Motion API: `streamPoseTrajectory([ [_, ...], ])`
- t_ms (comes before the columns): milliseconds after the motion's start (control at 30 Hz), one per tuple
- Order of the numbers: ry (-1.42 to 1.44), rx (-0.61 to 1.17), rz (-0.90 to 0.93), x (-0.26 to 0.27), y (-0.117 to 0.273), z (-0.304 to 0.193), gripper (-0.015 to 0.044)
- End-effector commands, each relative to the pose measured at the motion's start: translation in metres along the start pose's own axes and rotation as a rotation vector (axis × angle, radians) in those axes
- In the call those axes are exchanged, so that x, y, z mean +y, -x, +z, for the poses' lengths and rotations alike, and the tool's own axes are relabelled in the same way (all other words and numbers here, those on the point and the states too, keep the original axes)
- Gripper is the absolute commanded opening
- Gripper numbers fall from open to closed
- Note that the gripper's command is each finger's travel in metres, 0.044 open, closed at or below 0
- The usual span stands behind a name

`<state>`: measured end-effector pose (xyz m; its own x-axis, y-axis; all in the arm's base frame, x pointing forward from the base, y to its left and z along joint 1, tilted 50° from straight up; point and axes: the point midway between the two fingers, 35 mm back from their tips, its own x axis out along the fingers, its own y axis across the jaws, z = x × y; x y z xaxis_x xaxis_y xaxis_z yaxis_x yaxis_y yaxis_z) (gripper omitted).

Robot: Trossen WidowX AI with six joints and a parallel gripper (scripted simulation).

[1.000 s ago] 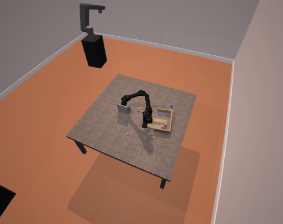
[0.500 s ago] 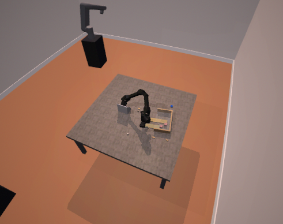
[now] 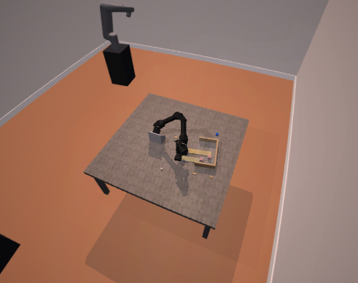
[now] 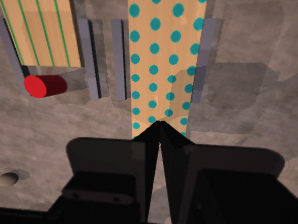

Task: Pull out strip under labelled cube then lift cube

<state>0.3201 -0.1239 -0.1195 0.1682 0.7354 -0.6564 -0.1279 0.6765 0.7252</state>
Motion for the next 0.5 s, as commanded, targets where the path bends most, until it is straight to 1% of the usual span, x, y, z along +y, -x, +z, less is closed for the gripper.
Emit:
streamPoseTrajectory([
  [0,-0.006,0.022,0.003,0.002,-0.004,-0.012,0.0000],
  [467,-0.006,0.022,0.003,0.002,-0.003,-0.034,0.0000],
])
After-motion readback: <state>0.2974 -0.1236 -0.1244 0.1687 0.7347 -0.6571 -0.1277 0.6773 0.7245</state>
